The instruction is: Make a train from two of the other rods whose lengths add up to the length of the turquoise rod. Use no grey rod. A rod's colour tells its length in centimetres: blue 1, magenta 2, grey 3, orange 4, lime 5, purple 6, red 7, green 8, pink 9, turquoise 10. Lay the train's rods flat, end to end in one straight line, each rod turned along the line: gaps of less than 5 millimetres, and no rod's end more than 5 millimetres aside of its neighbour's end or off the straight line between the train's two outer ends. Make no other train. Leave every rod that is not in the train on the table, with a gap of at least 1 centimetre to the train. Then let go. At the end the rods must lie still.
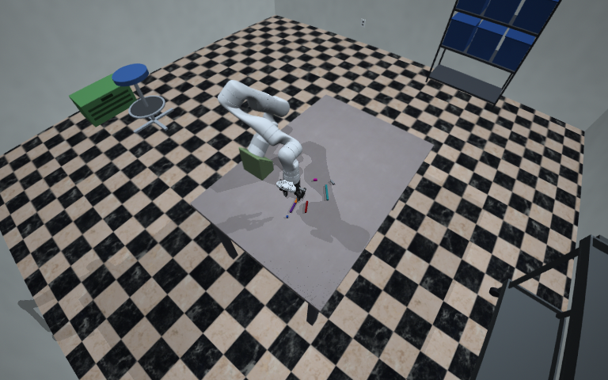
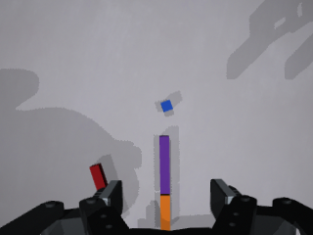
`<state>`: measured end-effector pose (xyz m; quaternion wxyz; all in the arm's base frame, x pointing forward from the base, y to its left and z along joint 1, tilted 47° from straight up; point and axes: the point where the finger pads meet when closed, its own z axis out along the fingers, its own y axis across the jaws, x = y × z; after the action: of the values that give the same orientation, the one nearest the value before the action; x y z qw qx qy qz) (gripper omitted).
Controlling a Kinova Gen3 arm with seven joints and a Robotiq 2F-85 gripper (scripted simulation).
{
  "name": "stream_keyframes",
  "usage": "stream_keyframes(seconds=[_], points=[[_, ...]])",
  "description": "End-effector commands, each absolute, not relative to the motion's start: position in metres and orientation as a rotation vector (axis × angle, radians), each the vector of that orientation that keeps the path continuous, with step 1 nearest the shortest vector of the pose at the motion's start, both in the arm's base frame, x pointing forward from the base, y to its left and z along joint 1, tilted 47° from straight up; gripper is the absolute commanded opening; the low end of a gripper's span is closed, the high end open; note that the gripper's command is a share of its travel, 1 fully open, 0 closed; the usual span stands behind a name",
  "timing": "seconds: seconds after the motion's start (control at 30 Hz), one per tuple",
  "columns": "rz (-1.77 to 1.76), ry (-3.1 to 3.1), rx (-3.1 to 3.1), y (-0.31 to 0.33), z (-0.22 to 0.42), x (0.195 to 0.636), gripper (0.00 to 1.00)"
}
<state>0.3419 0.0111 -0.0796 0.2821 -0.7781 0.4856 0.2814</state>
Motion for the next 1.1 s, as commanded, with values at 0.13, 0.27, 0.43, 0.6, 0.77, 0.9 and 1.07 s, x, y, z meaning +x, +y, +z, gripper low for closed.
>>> stream_keyframes(seconds=[0.13,0.27,0.43,0.6,0.77,0.9,1.07], points=[[0.751,1.302,-2.084,0.008,-0.077,0.343,1.00],[0.751,1.302,-2.084,0.001,-0.070,0.345,1.00],[0.751,1.302,-2.084,-0.017,-0.053,0.349,1.00],[0.751,1.302,-2.084,-0.036,-0.034,0.353,1.00],[0.751,1.302,-2.084,-0.046,-0.026,0.355,1.00],[0.751,1.302,-2.084,-0.052,-0.019,0.357,1.00],[0.751,1.302,-2.084,-0.053,-0.018,0.357,1.00]])
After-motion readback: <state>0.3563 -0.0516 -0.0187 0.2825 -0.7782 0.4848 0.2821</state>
